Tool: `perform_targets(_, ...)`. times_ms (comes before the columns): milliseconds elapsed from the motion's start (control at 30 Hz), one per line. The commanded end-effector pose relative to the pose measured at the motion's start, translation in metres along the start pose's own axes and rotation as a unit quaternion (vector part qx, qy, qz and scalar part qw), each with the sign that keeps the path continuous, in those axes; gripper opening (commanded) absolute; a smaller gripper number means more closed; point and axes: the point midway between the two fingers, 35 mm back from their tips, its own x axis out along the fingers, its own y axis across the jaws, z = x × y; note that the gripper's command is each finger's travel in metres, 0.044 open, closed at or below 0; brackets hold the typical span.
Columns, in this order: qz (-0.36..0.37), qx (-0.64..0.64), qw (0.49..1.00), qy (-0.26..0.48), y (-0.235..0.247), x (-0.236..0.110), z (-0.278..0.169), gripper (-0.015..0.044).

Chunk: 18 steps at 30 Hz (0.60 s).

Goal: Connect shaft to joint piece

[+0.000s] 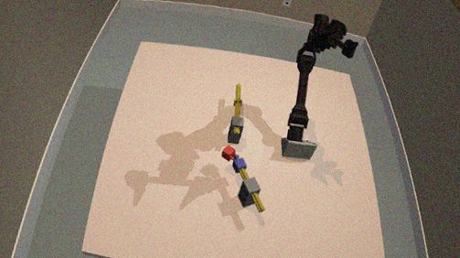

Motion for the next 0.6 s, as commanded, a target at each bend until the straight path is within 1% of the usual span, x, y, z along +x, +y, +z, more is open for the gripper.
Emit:
perform_targets(0, -0.026, 0.039, 0.998, 0.049, -0.018, 0.004, -0.030, 0.0440)
perform_targets(267, -0.086, 0.111, 0.979, 0.147, -0.054, 0.001, -0.093, 0.0440)
perform_targets(567, -0.160, 0.189, 0.937, 0.248, -0.090, -0.017, -0.162, 0.0440)
